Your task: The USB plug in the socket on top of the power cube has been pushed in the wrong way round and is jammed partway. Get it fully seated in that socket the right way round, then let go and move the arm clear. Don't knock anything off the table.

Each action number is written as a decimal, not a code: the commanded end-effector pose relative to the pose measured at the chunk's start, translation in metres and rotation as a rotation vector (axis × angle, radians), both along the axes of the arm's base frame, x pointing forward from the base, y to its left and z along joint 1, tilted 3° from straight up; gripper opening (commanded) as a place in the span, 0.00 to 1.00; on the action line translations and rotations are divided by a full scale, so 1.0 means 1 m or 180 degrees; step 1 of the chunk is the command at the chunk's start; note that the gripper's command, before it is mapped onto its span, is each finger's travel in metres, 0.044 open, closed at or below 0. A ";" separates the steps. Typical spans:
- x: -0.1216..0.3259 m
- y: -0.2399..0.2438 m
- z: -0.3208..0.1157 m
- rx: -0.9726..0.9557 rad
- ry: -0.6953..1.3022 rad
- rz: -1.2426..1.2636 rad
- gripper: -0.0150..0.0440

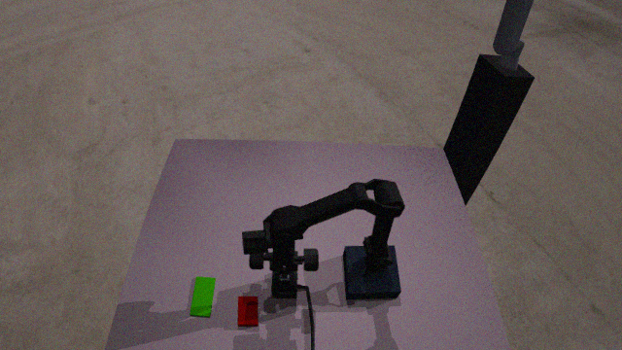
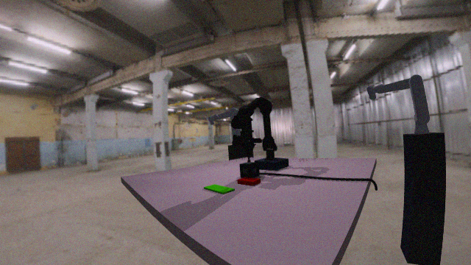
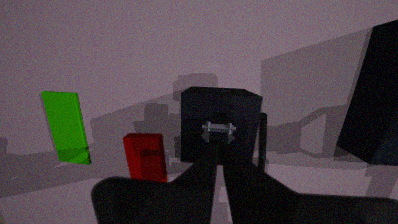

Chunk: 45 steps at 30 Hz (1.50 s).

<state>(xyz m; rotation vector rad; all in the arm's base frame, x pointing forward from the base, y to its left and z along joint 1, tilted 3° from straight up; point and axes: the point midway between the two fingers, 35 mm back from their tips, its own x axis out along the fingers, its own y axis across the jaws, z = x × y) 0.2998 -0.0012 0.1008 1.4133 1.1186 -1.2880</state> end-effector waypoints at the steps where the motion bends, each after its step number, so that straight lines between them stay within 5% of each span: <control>1: -0.001 0.000 -0.002 0.0000 0.0010 0.0009 0.25; 45: 0.000 0.000 -0.007 0.0000 0.0010 0.0009 0.25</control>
